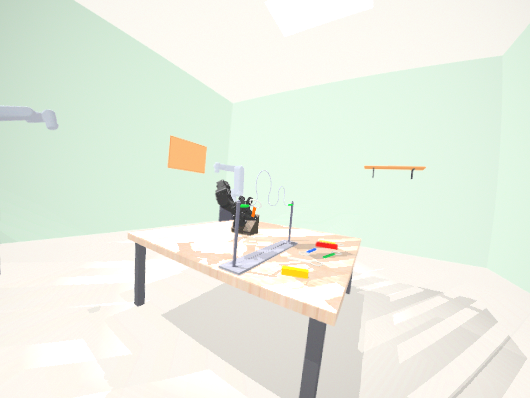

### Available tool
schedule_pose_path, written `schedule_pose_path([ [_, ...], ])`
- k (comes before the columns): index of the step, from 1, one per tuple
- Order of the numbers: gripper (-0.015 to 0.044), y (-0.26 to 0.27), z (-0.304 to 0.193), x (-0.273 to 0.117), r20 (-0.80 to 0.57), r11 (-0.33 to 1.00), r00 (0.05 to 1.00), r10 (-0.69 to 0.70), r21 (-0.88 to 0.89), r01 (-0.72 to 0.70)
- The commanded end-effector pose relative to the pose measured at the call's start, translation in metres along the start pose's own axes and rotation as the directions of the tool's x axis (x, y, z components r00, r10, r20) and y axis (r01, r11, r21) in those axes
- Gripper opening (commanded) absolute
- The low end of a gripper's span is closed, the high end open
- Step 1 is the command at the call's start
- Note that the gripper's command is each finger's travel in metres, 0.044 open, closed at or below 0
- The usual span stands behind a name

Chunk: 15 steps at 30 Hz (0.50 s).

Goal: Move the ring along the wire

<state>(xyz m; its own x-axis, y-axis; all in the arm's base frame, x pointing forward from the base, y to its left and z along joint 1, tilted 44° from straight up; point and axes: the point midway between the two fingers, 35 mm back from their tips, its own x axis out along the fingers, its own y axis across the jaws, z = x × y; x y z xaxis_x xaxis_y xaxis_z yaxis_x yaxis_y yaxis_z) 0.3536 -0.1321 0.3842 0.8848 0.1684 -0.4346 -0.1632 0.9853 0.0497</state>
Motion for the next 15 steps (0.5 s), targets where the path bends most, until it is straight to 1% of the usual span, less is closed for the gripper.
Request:
schedule_pose_path([
  [1,-0.0150,0.016,0.001,-0.002,0.006,0.996,0.999,0.047,0.073,-0.047],
  [8,-0.0150,0.042,0.005,-0.004,0.020,0.966,0.991,0.131,0.224,-0.132],
  [15,-0.0150,0.066,0.012,-0.008,0.046,0.907,0.977,0.209,0.364,-0.211],
])
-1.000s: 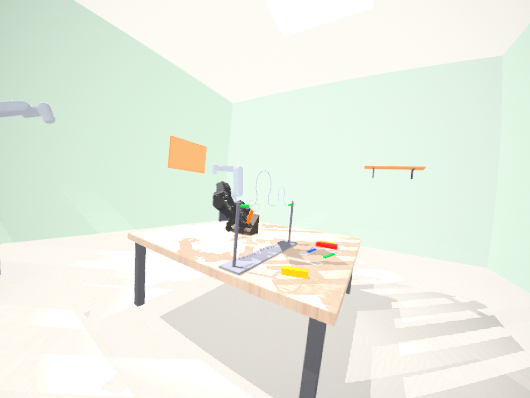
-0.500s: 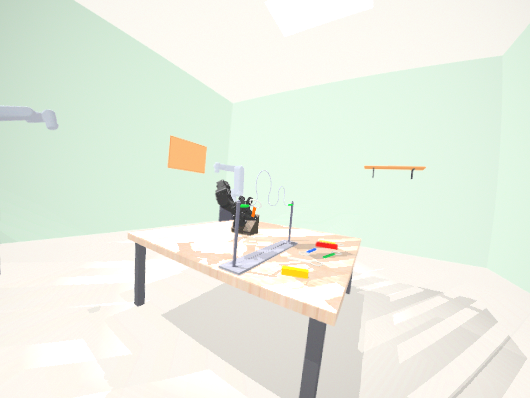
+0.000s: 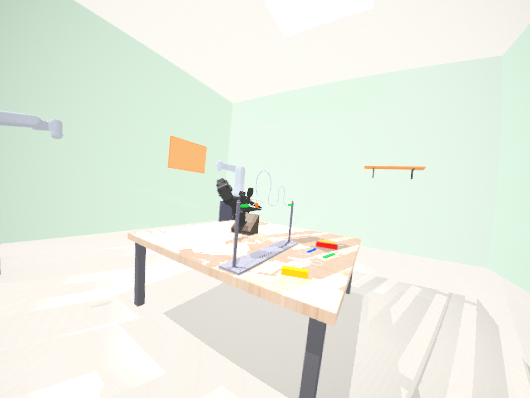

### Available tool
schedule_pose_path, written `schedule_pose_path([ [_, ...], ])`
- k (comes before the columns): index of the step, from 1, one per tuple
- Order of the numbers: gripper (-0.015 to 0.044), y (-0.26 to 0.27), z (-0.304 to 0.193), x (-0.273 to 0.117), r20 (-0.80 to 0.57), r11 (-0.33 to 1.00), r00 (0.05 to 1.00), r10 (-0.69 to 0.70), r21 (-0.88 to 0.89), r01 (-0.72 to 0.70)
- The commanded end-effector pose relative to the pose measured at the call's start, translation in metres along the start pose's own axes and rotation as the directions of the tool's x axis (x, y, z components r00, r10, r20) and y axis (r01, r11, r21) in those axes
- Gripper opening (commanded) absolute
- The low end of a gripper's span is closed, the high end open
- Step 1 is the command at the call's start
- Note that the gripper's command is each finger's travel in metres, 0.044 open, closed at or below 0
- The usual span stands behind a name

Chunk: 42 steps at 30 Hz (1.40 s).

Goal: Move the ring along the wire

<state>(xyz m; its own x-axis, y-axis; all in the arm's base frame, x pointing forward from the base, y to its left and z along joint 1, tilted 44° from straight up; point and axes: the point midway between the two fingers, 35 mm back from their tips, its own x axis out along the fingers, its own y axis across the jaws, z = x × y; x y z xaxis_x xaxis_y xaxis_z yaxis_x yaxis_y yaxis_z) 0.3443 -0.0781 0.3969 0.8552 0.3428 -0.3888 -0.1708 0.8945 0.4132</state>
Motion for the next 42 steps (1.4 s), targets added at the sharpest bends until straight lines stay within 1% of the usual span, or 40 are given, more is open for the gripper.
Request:
schedule_pose_path([
  [1,-0.0150,0.015,0.000,-0.002,0.003,0.997,0.999,0.044,0.067,-0.044],
  [14,-0.0150,0.050,0.006,-0.005,0.023,0.951,0.988,0.154,0.266,-0.154],
  [42,-0.0150,0.093,0.026,-0.016,0.078,0.816,0.956,0.282,0.505,-0.282],
])
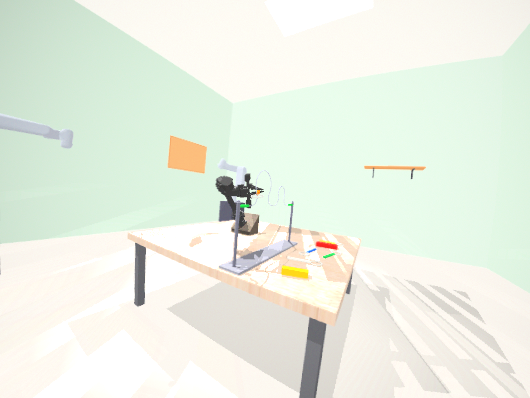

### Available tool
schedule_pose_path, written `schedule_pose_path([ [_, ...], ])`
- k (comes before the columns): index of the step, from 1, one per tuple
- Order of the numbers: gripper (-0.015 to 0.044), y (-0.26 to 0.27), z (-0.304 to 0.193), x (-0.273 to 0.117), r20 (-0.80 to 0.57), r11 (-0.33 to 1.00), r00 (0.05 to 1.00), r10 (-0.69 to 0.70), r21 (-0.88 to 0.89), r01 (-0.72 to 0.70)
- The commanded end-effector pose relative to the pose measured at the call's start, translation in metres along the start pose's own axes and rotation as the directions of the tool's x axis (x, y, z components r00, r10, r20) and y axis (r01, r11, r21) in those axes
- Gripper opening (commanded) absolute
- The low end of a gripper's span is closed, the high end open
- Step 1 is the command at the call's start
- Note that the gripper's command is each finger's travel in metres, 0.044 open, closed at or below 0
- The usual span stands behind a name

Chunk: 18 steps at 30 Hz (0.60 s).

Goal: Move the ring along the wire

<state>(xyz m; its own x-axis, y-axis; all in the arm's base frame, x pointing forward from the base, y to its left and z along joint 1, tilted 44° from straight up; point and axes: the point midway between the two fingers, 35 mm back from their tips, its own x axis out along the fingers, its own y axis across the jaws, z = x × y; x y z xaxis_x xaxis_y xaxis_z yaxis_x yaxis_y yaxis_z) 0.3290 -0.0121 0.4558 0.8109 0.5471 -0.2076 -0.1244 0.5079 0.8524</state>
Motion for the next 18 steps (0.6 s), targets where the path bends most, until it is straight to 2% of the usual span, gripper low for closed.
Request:
schedule_pose_path([
  [1,-0.0150,0.010,0.000,-0.001,-0.001,0.999,1.000,0.024,0.022,-0.024],
  [18,-0.0150,0.038,0.004,-0.004,0.001,0.988,0.997,0.081,0.133,-0.080],
])
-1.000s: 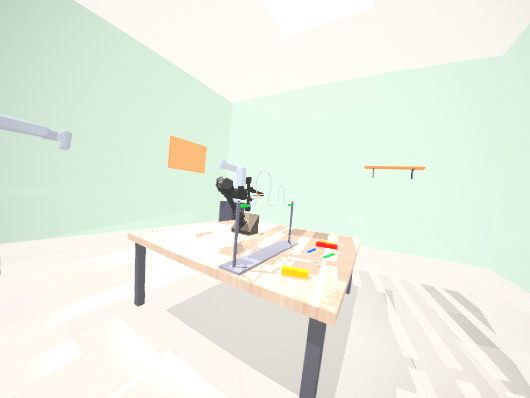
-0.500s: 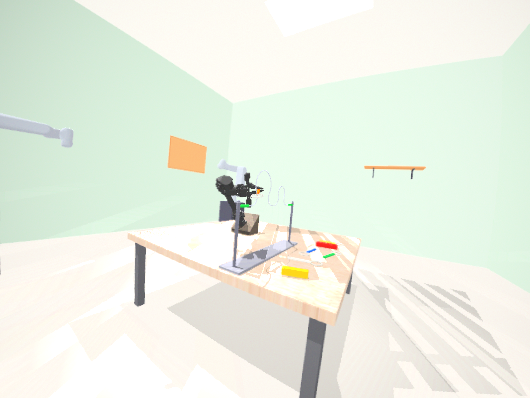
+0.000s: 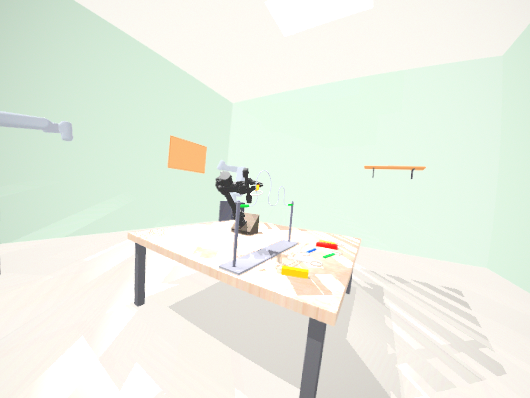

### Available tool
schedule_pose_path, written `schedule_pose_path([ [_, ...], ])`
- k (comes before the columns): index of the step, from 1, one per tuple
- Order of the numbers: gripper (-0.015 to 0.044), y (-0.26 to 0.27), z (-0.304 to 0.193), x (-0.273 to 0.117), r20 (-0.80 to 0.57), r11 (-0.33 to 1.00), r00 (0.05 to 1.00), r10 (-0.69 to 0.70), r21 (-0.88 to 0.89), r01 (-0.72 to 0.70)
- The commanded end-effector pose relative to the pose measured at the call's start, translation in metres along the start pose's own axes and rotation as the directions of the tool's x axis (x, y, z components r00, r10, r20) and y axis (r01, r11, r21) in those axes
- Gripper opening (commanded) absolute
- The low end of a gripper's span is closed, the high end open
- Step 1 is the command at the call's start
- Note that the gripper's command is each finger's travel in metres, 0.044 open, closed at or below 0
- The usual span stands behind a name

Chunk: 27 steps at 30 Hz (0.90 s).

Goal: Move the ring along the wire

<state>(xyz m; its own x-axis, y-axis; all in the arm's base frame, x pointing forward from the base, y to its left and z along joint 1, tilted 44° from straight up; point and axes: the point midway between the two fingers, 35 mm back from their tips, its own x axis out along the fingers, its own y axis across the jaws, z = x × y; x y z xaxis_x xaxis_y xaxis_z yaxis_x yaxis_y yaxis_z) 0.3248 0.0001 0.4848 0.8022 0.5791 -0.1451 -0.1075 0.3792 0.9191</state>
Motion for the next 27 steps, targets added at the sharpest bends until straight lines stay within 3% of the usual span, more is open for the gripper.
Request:
schedule_pose_path([
  [1,-0.0150,0.007,0.000,-0.001,-0.004,1.000,1.000,0.010,0.007,-0.010],
  [19,-0.0150,0.010,0.001,-0.001,0.004,0.995,0.999,-0.049,-0.089,0.050],
  [27,-0.0150,0.006,0.002,0.010,0.090,0.982,0.992,-0.083,-0.164,0.097],
])
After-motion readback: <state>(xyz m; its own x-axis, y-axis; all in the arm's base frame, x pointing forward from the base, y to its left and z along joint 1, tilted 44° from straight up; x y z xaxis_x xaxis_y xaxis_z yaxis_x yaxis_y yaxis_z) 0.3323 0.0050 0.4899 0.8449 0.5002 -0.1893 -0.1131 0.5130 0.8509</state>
